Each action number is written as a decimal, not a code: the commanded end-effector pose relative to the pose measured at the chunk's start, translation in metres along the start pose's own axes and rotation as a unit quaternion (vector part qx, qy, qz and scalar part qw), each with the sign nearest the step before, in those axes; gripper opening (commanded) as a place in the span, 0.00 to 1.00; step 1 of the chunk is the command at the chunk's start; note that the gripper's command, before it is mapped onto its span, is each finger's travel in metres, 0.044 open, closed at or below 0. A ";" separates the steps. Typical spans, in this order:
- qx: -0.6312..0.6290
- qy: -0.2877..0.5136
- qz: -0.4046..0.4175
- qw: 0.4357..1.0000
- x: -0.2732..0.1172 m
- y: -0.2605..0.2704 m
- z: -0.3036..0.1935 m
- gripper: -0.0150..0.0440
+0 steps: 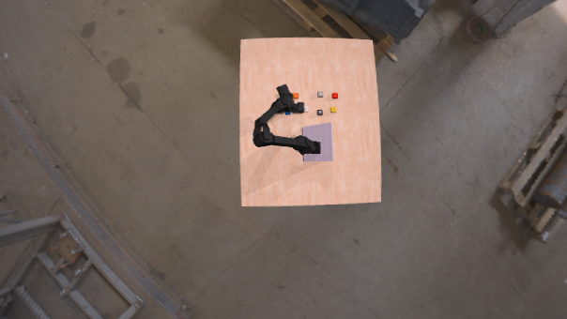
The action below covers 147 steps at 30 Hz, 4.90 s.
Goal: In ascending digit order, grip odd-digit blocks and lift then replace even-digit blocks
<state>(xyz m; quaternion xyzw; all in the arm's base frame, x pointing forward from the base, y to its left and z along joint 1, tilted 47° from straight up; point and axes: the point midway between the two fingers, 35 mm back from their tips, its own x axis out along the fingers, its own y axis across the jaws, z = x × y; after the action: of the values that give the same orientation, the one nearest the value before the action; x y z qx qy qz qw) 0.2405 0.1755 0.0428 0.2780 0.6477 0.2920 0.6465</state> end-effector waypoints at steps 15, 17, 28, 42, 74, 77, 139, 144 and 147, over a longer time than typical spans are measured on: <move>0.002 -0.001 -0.002 1.000 0.000 -0.001 0.000 0.46; 0.002 -0.001 -0.002 1.000 0.000 -0.001 0.000 0.46; 0.002 -0.001 -0.003 1.000 -0.014 -0.001 0.000 0.46; 0.002 -0.001 -0.003 1.000 -0.015 -0.001 0.000 0.46; 0.002 -0.001 -0.002 1.000 0.000 -0.001 0.000 0.81; 0.002 -0.001 -0.002 1.000 0.000 -0.001 0.000 0.93; 0.002 -0.001 -0.006 1.000 -0.026 -0.123 0.009 0.93; 0.002 -0.001 -0.006 1.000 -0.018 -0.123 0.009 0.93; 0.002 -0.001 -0.006 1.000 -0.014 -0.123 0.009 0.93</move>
<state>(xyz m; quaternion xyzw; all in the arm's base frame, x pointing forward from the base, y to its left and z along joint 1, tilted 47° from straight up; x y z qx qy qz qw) 0.2544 0.0783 -0.0349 0.2715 0.6473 0.2866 0.6521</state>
